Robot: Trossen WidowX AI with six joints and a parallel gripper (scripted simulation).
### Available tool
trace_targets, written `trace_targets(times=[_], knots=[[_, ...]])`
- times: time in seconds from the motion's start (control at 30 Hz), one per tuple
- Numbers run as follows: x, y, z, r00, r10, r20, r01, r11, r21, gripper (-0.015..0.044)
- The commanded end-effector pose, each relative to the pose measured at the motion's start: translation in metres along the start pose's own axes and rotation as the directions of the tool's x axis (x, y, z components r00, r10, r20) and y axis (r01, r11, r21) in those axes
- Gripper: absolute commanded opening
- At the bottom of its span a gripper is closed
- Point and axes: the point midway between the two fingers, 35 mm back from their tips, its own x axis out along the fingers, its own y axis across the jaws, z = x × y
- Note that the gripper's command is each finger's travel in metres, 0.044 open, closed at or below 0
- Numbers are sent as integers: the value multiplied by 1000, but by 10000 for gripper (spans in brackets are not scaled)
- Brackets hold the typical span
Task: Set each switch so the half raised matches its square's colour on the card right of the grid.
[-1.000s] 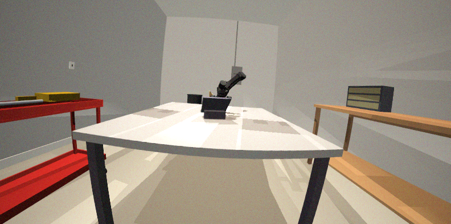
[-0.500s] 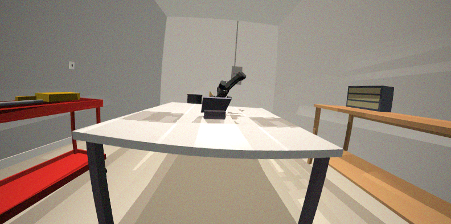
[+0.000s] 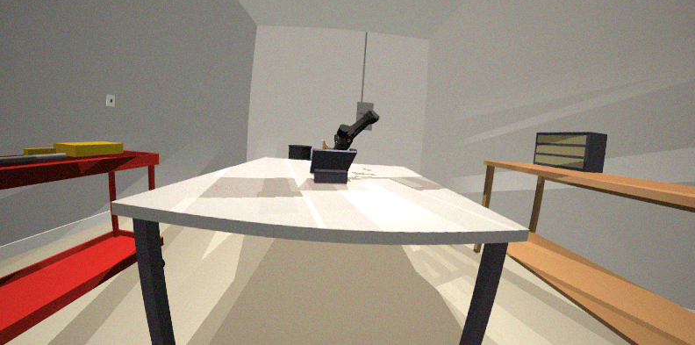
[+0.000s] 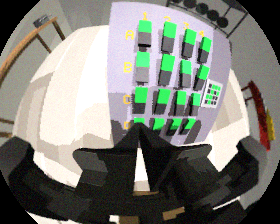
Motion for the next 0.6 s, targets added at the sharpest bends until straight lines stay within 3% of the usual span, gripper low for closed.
trace_targets(times=[0.0,0.57], knots=[[1,-1,0,1000,-4,1,4,1000,3,0],[3,-1,0,1000,-4,1,4,1000,3,0]])
